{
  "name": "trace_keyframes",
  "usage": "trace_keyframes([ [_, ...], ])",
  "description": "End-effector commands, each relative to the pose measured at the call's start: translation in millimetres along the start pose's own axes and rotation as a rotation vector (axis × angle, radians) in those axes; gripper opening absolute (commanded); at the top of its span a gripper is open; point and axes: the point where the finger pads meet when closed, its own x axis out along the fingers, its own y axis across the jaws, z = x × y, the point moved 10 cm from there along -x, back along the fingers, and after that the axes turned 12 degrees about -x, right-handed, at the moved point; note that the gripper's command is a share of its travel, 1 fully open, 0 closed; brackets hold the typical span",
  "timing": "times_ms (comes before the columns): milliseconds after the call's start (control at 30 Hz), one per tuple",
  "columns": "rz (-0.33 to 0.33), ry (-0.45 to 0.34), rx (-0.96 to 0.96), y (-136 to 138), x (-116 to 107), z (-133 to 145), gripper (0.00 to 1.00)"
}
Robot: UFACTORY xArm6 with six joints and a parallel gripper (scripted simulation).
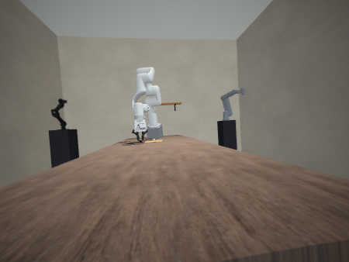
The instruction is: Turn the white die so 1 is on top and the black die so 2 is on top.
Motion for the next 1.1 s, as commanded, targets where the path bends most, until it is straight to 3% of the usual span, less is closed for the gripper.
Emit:
trace_keyframes([
  [0,0.002,0.002,0.000,0.7,4.7,-0.7,0.31],
  [1067,0.002,0.002,0.000,0.7,13.2,-0.7,0.31],
])
